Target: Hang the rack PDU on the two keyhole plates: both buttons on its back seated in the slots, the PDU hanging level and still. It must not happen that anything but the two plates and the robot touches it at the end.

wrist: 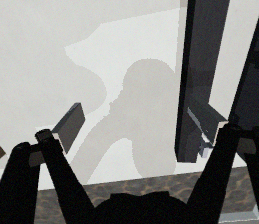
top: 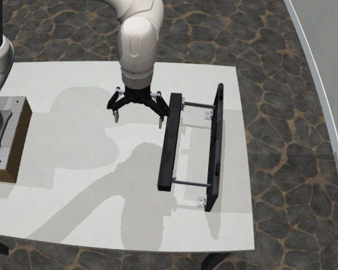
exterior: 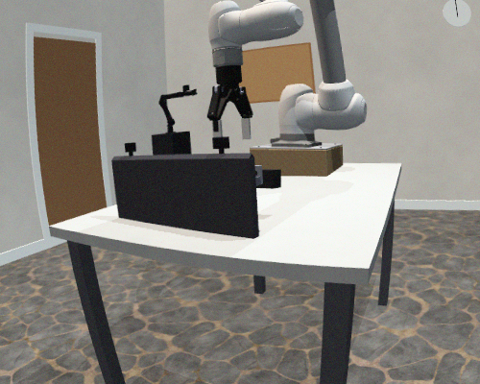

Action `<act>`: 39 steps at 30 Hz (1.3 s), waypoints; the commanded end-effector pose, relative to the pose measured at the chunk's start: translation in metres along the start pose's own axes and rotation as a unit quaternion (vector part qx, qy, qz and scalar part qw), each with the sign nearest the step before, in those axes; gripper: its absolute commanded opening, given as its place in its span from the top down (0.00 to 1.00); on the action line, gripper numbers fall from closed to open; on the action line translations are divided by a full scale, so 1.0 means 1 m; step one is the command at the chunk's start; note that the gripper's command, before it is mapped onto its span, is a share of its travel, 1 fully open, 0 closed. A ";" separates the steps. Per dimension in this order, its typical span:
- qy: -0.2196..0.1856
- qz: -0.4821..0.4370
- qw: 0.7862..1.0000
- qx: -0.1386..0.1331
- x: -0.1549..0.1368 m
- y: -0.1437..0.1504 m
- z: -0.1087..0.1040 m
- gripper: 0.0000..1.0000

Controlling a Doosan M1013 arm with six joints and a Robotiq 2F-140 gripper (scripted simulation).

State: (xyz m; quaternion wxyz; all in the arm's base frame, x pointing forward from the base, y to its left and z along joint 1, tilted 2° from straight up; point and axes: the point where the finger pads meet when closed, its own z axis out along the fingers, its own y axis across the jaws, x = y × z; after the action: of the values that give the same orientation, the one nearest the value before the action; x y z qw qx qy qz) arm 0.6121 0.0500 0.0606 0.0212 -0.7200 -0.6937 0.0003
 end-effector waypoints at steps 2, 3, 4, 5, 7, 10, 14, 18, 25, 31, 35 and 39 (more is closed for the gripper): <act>0.000 0.000 1.000 -0.001 0.001 -0.012 0.000 0.00; 0.000 0.000 1.000 -0.001 0.001 -0.013 0.000 0.00; 0.000 0.000 1.000 -0.001 0.001 -0.014 0.000 0.00; 0.000 0.000 1.000 -0.001 0.001 -0.015 0.000 0.00; 0.000 0.000 1.000 -0.001 0.001 -0.016 0.000 0.00; 0.000 0.000 1.000 -0.001 0.001 -0.016 0.000 0.00; 0.000 0.000 1.000 -0.001 0.001 -0.016 0.000 0.00; 0.000 0.000 1.000 -0.001 0.001 -0.016 0.000 0.00; 0.000 0.000 1.000 -0.001 0.001 -0.016 0.000 0.00; 0.000 0.000 1.000 -0.001 0.001 -0.016 0.000 0.00; 0.000 0.000 1.000 -0.001 0.001 -0.016 0.000 0.00; 0.000 0.000 1.000 -0.001 0.001 -0.016 0.000 0.00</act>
State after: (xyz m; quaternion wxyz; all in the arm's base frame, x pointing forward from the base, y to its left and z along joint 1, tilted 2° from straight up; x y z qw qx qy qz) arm 0.5967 0.0506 0.0612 0.0211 -0.7196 -0.6941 0.0003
